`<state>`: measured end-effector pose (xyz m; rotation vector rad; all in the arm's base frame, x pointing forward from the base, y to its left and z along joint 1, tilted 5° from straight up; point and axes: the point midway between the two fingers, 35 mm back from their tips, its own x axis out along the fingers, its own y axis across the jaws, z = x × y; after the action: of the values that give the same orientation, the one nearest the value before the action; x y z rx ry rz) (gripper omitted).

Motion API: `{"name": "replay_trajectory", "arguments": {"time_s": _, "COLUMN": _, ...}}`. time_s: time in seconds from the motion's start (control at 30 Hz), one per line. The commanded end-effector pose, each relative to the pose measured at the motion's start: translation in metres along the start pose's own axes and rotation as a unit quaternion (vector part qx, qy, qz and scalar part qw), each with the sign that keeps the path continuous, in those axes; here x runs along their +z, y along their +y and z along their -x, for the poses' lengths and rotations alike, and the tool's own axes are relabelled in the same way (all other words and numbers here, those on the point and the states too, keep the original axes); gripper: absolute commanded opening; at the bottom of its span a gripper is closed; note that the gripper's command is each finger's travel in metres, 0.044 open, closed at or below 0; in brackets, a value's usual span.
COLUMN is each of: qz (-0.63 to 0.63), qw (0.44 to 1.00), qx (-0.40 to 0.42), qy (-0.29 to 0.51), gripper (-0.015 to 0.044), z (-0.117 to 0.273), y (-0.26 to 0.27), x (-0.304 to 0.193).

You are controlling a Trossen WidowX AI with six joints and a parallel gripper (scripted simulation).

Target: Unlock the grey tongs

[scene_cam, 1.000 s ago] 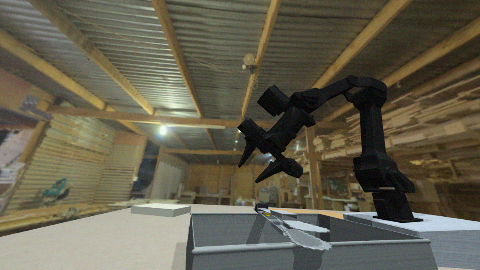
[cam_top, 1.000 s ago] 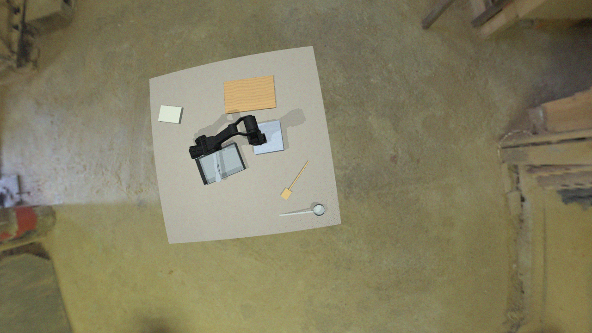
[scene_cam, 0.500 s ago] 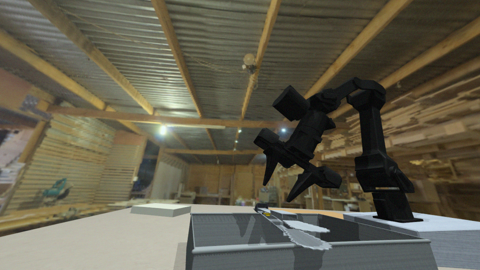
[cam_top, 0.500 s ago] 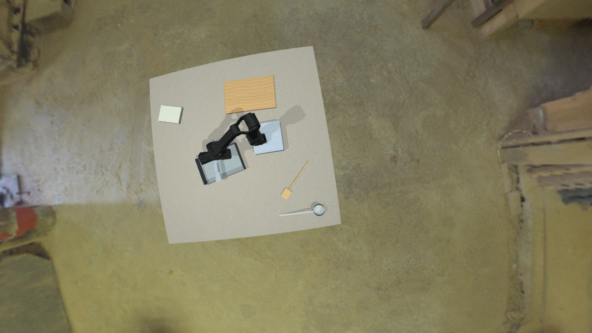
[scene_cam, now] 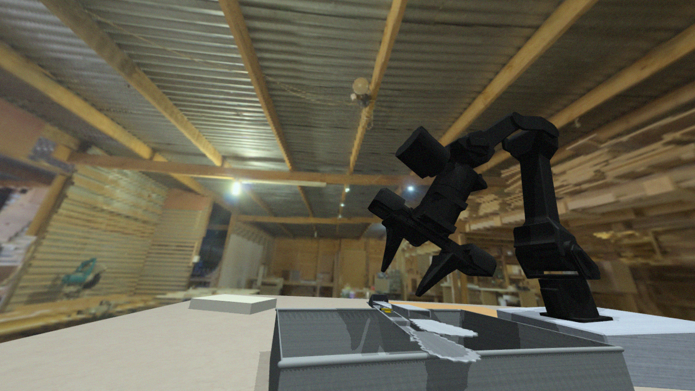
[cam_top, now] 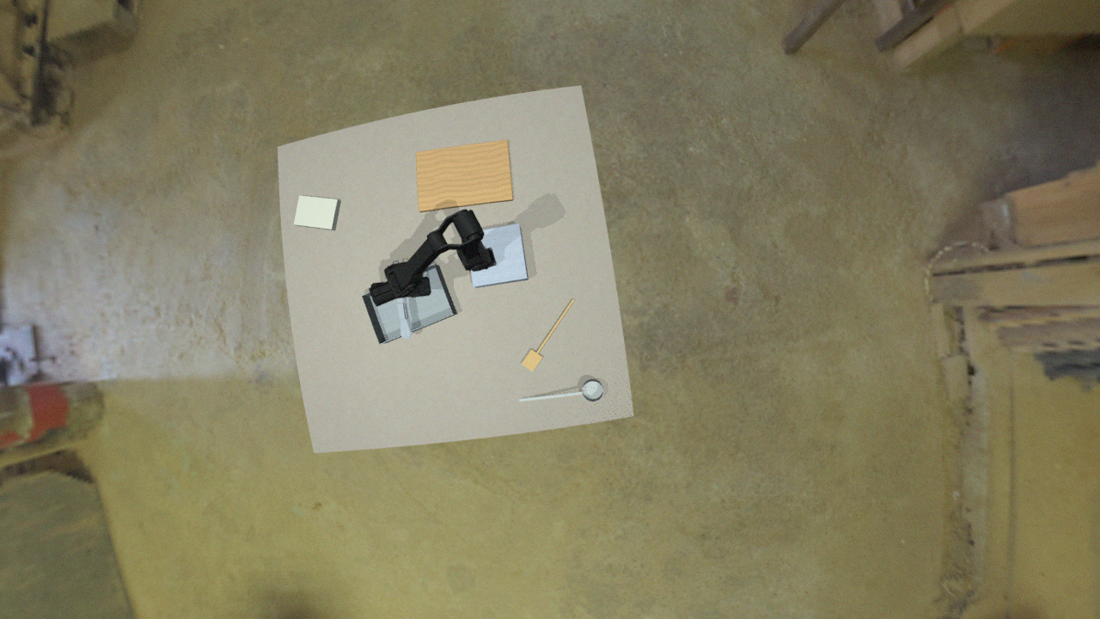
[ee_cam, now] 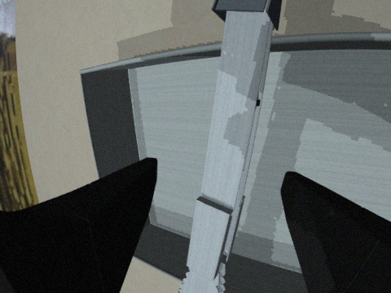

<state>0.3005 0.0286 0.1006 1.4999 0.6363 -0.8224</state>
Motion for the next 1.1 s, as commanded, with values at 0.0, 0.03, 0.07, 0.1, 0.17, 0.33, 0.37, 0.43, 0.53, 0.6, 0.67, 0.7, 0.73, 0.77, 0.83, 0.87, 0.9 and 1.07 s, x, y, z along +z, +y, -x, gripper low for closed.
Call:
{"name": "replay_trajectory", "arguments": {"time_s": 0.0, "qz": 0.001, "qw": 1.000, "qx": -0.007, "qy": 0.000, "gripper": 0.0260, "z": -0.009, "y": -0.003, "x": 0.000}}
{"name": "replay_trajectory", "arguments": {"time_s": 0.03, "qz": 0.001, "qw": 1.000, "qx": -0.007, "qy": 0.000, "gripper": 0.0260, "z": -0.011, "y": -0.003, "x": -0.001}}
{"name": "replay_trajectory", "arguments": {"time_s": 0.07, "qz": 0.001, "qw": 1.000, "qx": -0.007, "qy": 0.000, "gripper": 0.0260, "z": -0.013, "y": -0.003, "x": -0.001}}
{"name": "replay_trajectory", "arguments": {"time_s": 0.1, "qz": 0.001, "qw": 1.000, "qx": -0.007, "qy": 0.000, "gripper": 0.0260, "z": -0.014, "y": -0.003, "x": -0.001}}
{"name": "replay_trajectory", "arguments": {"time_s": 0.17, "qz": 0.001, "qw": 1.000, "qx": -0.007, "qy": 0.000, "gripper": 0.0260, "z": -0.018, "y": -0.002, "x": -0.001}}
{"name": "replay_trajectory", "arguments": {"time_s": 0.33, "qz": 0.001, "qw": 1.000, "qx": -0.006, "qy": 0.000, "gripper": 0.0260, "z": -0.026, "y": -0.002, "x": -0.001}}
{"name": "replay_trajectory", "arguments": {"time_s": 0.37, "qz": 0.001, "qw": 1.000, "qx": -0.006, "qy": 0.000, "gripper": 0.0260, "z": -0.028, "y": -0.002, "x": -0.001}}
{"name": "replay_trajectory", "arguments": {"time_s": 0.43, "qz": 0.001, "qw": 1.000, "qx": -0.006, "qy": 0.000, "gripper": 0.0260, "z": -0.031, "y": -0.002, "x": -0.001}}
{"name": "replay_trajectory", "arguments": {"time_s": 0.53, "qz": 0.001, "qw": 1.000, "qx": -0.006, "qy": 0.000, "gripper": 0.0260, "z": -0.036, "y": -0.002, "x": -0.001}}
{"name": "replay_trajectory", "arguments": {"time_s": 0.6, "qz": 0.001, "qw": 1.000, "qx": -0.006, "qy": 0.000, "gripper": 0.0260, "z": -0.039, "y": -0.002, "x": -0.001}}
{"name": "replay_trajectory", "arguments": {"time_s": 0.67, "qz": 0.001, "qw": 1.000, "qx": -0.006, "qy": 0.000, "gripper": 0.0260, "z": -0.042, "y": -0.002, "x": -0.001}}
{"name": "replay_trajectory", "arguments": {"time_s": 0.7, "qz": 0.001, "qw": 1.000, "qx": -0.006, "qy": 0.000, "gripper": 0.0260, "z": -0.044, "y": -0.002, "x": -0.001}}
{"name": "replay_trajectory", "arguments": {"time_s": 0.73, "qz": 0.001, "qw": 1.000, "qx": -0.006, "qy": 0.000, "gripper": 0.0260, "z": -0.046, "y": -0.002, "x": -0.001}}
{"name": "replay_trajectory", "arguments": {"time_s": 0.77, "qz": 0.001, "qw": 1.000, "qx": -0.006, "qy": 0.000, "gripper": 0.0260, "z": -0.047, "y": -0.003, "x": -0.001}}
{"name": "replay_trajectory", "arguments": {"time_s": 0.83, "qz": 0.001, "qw": 1.000, "qx": -0.006, "qy": 0.000, "gripper": 0.0260, "z": -0.051, "y": -0.003, "x": -0.001}}
{"name": "replay_trajectory", "arguments": {"time_s": 0.87, "qz": 0.001, "qw": 1.000, "qx": -0.006, "qy": 0.000, "gripper": 0.0260, "z": -0.052, "y": -0.003, "x": -0.001}}
{"name": "replay_trajectory", "arguments": {"time_s": 0.9, "qz": 0.001, "qw": 1.000, "qx": -0.006, "qy": 0.000, "gripper": 0.0260, "z": -0.054, "y": -0.003, "x": -0.001}}
{"name": "replay_trajectory", "arguments": {"time_s": 1.07, "qz": 0.001, "qw": 1.000, "qx": -0.006, "qy": 0.000, "gripper": 0.0260, "z": -0.062, "y": -0.004, "x": -0.001}}
